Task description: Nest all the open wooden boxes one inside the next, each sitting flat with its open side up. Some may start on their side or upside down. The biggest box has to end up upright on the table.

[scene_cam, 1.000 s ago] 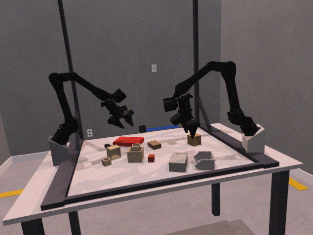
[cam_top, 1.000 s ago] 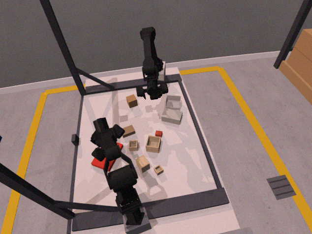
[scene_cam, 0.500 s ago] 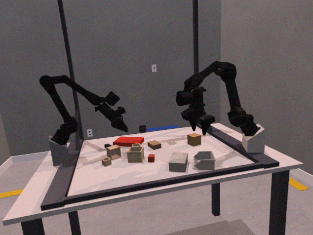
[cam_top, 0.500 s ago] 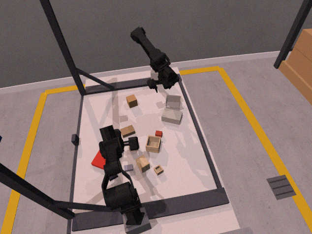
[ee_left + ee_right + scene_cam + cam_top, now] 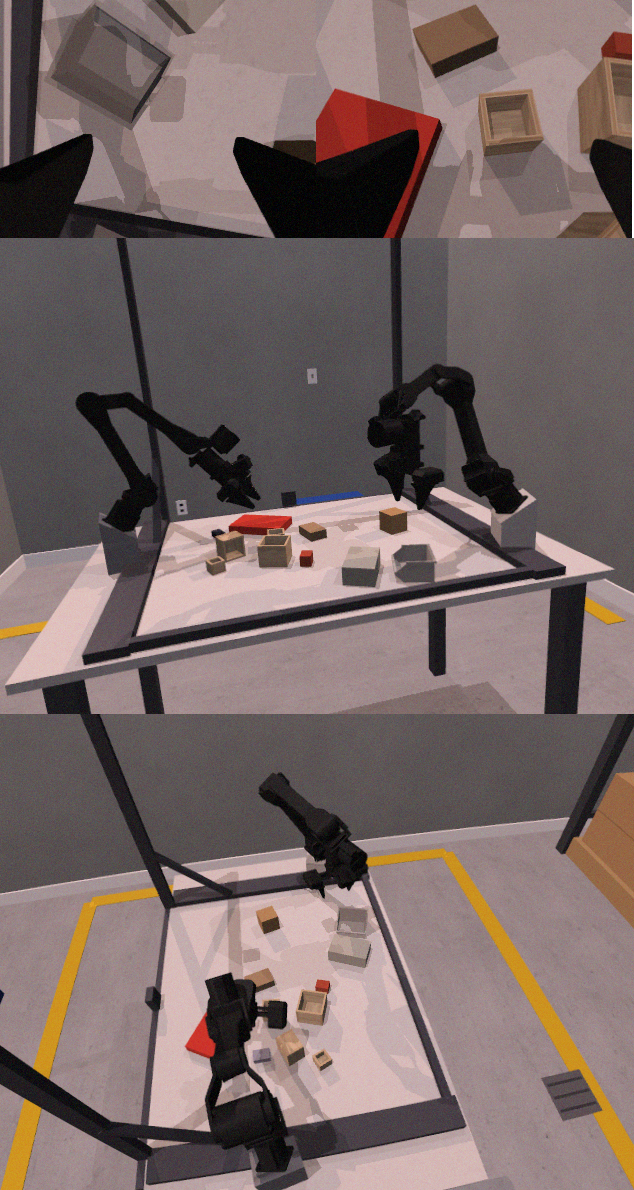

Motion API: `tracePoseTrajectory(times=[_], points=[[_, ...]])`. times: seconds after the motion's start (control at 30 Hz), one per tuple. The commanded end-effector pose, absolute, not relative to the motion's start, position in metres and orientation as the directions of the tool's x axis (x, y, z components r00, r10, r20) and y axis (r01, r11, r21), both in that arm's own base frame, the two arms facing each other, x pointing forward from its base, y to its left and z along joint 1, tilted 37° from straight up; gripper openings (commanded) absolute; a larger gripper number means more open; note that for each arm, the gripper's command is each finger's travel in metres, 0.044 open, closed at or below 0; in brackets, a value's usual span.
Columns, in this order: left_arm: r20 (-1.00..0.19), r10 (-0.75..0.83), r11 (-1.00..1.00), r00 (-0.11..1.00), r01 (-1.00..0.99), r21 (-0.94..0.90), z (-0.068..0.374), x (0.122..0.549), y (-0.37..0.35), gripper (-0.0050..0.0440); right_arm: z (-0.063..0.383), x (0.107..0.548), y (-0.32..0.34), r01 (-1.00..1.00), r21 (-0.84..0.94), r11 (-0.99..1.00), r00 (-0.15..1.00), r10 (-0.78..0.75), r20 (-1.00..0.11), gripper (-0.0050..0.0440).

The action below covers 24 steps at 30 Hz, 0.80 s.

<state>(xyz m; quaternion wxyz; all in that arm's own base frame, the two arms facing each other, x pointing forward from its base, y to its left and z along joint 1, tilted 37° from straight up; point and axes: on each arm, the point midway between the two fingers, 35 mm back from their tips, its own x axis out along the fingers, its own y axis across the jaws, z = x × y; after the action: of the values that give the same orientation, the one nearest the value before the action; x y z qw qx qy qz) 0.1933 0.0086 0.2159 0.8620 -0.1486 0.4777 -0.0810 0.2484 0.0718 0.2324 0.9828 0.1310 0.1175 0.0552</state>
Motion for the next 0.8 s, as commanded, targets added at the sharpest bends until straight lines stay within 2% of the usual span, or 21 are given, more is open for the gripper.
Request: tracePoseTrajectory(times=[0.0, 0.17, 0.3, 0.43, 0.53, 0.6, 0.77], points=[[-0.793, -0.279, 0.944, 0.542, 0.004, -0.329, 0.219, 0.192, 0.009, 0.04, 0.238, 0.25, 0.071, -0.076, 0.276, 0.958, 0.965, 0.141, -0.222, 0.04], [-0.793, -0.279, 0.944, 0.542, 0.004, -0.329, 0.219, 0.192, 0.009, 0.04, 0.22, 0.259, 0.062, -0.037, 0.252, 0.967, 0.916, 0.134, -0.377, 0.04], [-0.793, -0.279, 0.944, 0.542, 0.004, -0.329, 0.219, 0.192, 0.009, 0.04, 0.199, 0.267, 0.046, 0.027, 0.272, 0.962, 0.812, 0.138, -0.567, 0.04], [-0.793, -0.279, 0.944, 0.542, 0.004, -0.329, 0.219, 0.192, 0.009, 0.04, 0.184, 0.267, 0.032, 0.096, 0.318, 0.943, 0.706, 0.161, -0.69, 0.04], [-0.793, -0.279, 0.944, 0.542, 0.004, -0.329, 0.219, 0.192, 0.009, 0.04, 0.181, 0.267, 0.029, 0.115, 0.332, 0.936, 0.678, 0.17, -0.715, 0.04], [-0.793, -0.279, 0.944, 0.542, 0.004, -0.329, 0.219, 0.192, 0.009, 0.04, 0.172, 0.262, 0.021, 0.179, 0.371, 0.911, 0.589, 0.203, -0.782, 0.04], [-0.793, -0.279, 0.944, 0.542, 0.004, -0.329, 0.219, 0.192, 0.009, 0.04, 0.166, 0.257, 0.006, 0.308, 0.463, 0.831, 0.459, 0.297, -0.837, 0.04]])
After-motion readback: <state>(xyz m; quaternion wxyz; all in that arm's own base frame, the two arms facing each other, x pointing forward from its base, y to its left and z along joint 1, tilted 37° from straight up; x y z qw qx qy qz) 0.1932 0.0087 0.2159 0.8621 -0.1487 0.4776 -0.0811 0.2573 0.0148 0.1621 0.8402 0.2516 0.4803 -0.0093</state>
